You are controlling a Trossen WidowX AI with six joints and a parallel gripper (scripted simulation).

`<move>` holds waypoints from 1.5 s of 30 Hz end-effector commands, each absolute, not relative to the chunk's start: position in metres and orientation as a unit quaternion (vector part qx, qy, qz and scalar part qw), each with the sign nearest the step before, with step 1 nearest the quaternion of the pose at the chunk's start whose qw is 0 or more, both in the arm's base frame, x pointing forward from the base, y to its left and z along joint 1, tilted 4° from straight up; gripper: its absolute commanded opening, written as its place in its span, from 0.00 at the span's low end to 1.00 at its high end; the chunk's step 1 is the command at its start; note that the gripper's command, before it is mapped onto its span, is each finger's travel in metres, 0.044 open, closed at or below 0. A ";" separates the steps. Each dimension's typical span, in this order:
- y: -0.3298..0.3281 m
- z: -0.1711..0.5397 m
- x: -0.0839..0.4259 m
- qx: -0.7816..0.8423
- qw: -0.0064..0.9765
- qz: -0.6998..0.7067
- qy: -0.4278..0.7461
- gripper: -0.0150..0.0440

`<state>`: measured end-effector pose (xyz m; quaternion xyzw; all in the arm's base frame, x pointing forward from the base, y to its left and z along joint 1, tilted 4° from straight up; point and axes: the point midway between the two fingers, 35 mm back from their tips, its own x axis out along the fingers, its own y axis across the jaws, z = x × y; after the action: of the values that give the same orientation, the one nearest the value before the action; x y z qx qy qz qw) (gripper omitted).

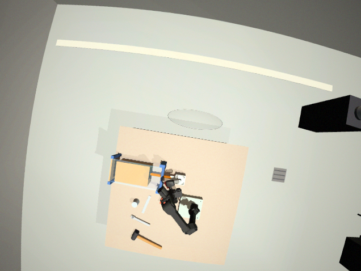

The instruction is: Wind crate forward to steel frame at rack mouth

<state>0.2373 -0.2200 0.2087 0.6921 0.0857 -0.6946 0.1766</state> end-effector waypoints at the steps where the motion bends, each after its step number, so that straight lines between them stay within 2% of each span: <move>1: -0.225 0.221 0.233 0.726 0.137 -0.662 0.126 1.00; 8: -0.226 0.219 0.234 0.726 0.137 -0.662 0.126 1.00; 13: -0.226 0.169 0.238 0.720 0.135 -0.666 0.139 1.00; 22: -0.225 0.128 0.241 0.719 0.135 -0.667 0.141 1.00; 45: -0.224 0.096 0.243 0.719 0.135 -0.667 0.141 1.00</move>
<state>0.2438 -0.2260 0.1021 0.7199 0.1386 -0.6656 0.1397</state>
